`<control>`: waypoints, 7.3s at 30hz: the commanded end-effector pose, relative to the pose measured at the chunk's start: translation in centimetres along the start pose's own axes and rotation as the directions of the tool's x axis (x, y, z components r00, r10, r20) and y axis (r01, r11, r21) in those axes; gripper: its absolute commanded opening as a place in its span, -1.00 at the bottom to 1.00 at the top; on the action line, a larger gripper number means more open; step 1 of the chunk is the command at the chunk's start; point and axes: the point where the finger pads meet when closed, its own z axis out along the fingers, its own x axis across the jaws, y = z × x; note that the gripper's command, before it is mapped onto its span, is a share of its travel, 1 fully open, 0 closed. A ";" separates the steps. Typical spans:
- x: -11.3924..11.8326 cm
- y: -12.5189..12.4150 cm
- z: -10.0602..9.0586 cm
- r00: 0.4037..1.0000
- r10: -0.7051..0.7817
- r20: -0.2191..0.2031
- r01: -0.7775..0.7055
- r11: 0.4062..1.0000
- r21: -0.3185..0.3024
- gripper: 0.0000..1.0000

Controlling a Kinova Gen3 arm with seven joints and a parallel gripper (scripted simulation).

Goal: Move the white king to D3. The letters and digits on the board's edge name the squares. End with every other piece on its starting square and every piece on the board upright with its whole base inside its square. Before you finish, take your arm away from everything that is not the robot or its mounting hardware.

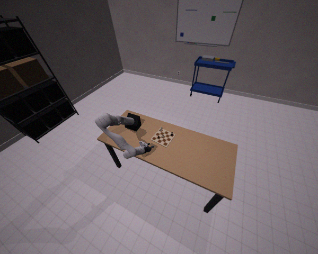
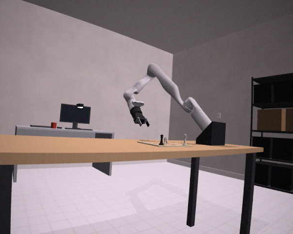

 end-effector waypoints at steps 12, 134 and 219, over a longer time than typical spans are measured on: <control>0.3 -1.5 -0.6 1.000 -0.025 -0.003 0.025 1.000 0.001 1.00; -8.0 -23.6 21.2 0.999 0.031 -0.018 -0.034 0.666 -0.745 1.00; -7.9 -21.0 23.4 0.996 0.069 -0.065 -0.094 0.664 -0.742 0.58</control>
